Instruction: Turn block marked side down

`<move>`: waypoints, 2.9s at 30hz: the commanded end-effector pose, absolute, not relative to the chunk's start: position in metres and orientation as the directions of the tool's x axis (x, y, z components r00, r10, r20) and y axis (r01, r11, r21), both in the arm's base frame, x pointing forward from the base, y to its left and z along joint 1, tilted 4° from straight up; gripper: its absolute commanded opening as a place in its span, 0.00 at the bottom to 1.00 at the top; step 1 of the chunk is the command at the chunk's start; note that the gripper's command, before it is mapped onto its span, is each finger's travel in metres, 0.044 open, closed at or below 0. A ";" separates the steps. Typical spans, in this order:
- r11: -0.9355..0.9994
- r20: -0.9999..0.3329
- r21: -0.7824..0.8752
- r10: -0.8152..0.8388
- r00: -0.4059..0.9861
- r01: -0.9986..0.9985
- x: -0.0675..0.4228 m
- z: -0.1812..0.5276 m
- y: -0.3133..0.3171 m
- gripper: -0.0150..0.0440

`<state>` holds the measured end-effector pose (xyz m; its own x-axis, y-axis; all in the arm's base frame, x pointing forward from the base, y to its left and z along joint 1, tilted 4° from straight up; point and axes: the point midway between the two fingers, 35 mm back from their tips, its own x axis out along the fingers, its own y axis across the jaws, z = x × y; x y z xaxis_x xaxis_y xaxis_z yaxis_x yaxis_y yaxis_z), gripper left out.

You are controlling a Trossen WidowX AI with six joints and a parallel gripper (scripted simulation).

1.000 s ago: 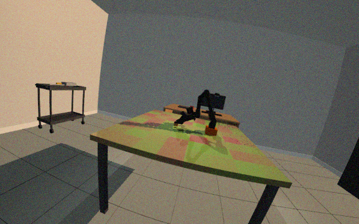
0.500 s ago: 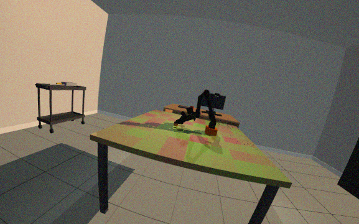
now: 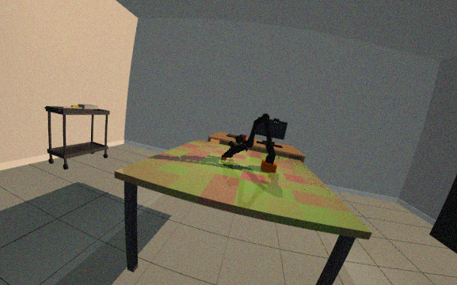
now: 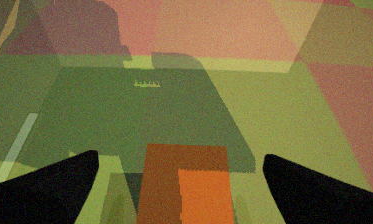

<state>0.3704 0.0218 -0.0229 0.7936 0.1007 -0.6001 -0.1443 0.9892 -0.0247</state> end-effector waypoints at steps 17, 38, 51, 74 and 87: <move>0.989 -0.867 -0.037 0.040 0.497 -0.145 0.348 0.050 0.021 1.00; 0.989 -0.968 -0.031 0.005 0.252 -0.142 0.375 0.058 0.024 1.00; 0.989 -0.999 -0.036 -0.038 -0.011 -0.144 0.385 0.071 0.027 1.00; 0.989 -0.999 -0.036 -0.038 -0.011 -0.144 0.385 0.020 0.025 1.00; 0.989 -0.999 -0.036 -0.038 -0.011 -0.144 0.385 0.000 0.024 1.00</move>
